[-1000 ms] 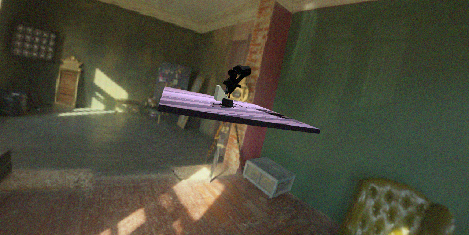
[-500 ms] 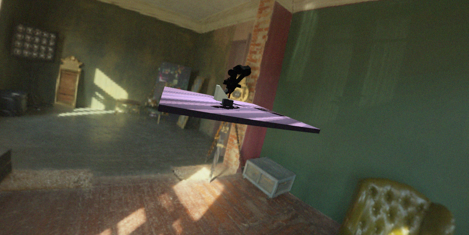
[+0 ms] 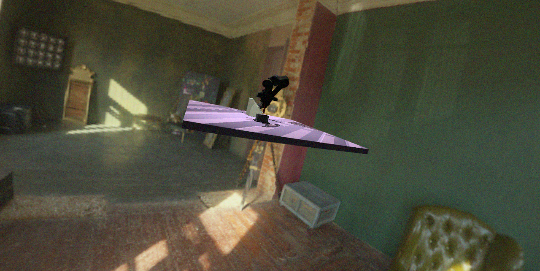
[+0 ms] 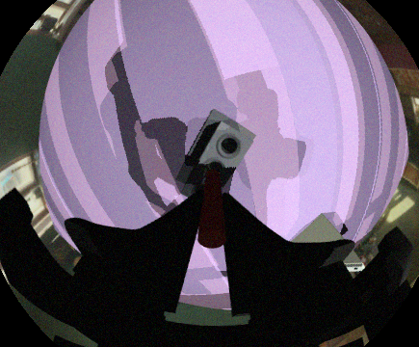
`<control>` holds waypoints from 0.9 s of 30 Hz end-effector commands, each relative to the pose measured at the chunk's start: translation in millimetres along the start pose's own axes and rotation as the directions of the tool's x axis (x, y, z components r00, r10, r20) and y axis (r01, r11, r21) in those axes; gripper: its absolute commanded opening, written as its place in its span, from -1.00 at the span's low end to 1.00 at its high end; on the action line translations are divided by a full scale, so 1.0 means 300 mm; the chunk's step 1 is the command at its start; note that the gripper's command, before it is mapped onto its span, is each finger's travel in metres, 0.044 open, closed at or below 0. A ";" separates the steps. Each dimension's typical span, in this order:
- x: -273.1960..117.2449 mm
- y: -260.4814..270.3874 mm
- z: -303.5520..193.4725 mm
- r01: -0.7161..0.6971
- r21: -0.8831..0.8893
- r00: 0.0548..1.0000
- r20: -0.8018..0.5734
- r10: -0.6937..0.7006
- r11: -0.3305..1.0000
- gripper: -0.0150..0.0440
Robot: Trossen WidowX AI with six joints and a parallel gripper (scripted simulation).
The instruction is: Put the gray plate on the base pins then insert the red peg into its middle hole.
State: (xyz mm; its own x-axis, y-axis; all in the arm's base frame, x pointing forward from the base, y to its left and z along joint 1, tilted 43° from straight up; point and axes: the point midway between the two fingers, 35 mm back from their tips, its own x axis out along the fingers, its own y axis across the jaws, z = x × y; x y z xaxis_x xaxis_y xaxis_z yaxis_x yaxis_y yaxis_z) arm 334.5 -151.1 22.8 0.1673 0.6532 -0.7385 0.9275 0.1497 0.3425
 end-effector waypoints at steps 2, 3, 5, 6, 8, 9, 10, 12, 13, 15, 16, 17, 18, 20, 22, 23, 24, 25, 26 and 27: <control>-0.001 -0.002 0.006 0.000 0.000 1.000 0.001 0.000 1.000 -0.49; -0.001 -0.001 0.007 0.000 0.000 1.000 0.001 0.000 1.000 -0.49; -0.001 -0.001 0.010 0.000 0.000 1.000 0.001 0.000 1.000 -0.49; -0.001 -0.001 0.011 0.000 0.000 1.000 0.001 0.000 1.000 -0.49; -0.001 -0.002 0.013 0.000 0.000 1.000 0.001 0.000 1.000 -0.49; -0.001 -0.002 0.013 0.000 0.000 1.000 0.001 0.000 1.000 -0.49; -0.001 -0.002 0.013 0.000 0.000 1.000 0.001 0.000 1.000 -0.49; -0.001 0.000 0.012 0.000 0.000 1.000 0.001 0.000 1.000 -0.49; -0.001 0.000 0.011 0.000 0.000 1.000 0.001 0.000 1.000 -0.49; -0.001 0.001 0.010 0.000 0.000 1.000 0.001 0.000 1.000 -0.49; -0.001 0.002 0.010 0.000 0.000 1.000 0.001 0.000 1.000 -0.49; -0.001 0.002 0.009 0.000 0.000 1.000 0.001 0.000 1.000 -0.49; -0.001 0.001 0.009 0.000 0.000 1.000 0.001 0.000 1.000 -0.49; 0.000 0.001 0.009 0.000 0.000 1.000 0.001 0.000 1.000 -0.49; 0.004 0.001 0.009 0.000 -0.001 1.000 0.001 0.000 1.000 -0.49; 0.007 0.001 0.010 0.000 -0.001 1.000 0.002 0.000 1.000 -0.49; 0.011 0.000 0.010 0.000 -0.002 1.000 0.002 0.000 1.000 -0.49; 0.016 0.000 0.010 0.000 -0.003 1.000 0.002 0.000 1.000 -0.49; 0.021 0.000 0.010 0.000 -0.003 1.000 0.003 0.000 1.000 -0.49; 0.026 0.000 0.010 0.001 -0.004 1.000 0.004 -0.001 1.000 -0.49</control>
State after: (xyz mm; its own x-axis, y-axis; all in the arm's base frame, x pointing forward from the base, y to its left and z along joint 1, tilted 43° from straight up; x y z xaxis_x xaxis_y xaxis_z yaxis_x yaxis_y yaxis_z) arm 337.6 -151.3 18.7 0.1702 0.6490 -0.7415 0.9240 0.1564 0.3489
